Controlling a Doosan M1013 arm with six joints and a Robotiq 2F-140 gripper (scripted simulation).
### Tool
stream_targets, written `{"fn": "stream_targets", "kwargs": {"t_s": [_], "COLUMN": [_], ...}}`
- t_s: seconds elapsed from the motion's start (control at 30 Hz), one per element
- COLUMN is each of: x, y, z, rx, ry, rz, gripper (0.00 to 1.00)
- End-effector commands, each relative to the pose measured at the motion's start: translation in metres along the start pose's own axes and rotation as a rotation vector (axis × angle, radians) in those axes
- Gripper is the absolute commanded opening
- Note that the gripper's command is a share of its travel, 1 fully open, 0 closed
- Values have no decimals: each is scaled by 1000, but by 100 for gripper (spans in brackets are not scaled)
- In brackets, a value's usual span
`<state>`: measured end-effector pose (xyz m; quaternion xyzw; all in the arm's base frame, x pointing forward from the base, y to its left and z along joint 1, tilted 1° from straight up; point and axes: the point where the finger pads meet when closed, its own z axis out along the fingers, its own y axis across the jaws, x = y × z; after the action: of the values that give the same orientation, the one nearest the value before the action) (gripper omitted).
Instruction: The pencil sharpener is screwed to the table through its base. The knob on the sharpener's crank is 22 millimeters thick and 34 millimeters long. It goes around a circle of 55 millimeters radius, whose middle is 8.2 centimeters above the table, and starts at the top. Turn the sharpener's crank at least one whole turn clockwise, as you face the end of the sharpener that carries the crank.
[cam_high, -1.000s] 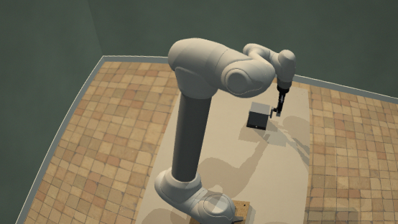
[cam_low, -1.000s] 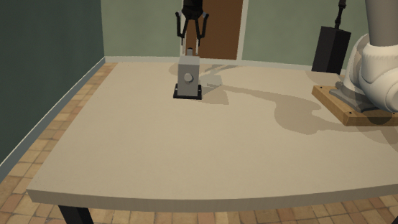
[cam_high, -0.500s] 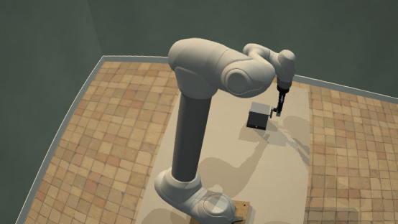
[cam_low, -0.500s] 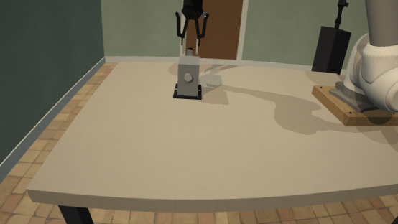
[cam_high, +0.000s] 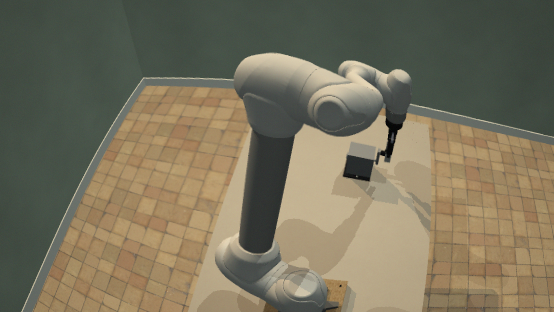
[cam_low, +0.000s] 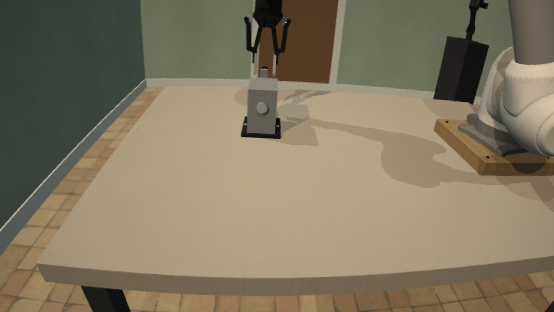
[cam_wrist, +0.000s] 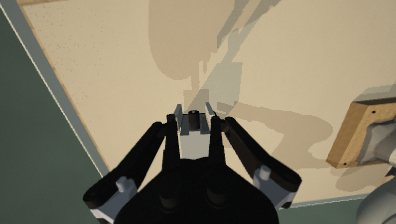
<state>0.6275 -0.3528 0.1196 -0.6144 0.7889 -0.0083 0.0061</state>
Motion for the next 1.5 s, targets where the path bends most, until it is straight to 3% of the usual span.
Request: {"fn": "stream_targets", "kwargs": {"t_s": [0.0,0.53,1.47], "x": [-4,-4,-4], "y": [0,0,0], "z": [2,-5,-65], "rx": [-5,-5,-5], "ry": [-8,-8,-8], "rz": [6,6,6], "gripper": [32,32,32]}}
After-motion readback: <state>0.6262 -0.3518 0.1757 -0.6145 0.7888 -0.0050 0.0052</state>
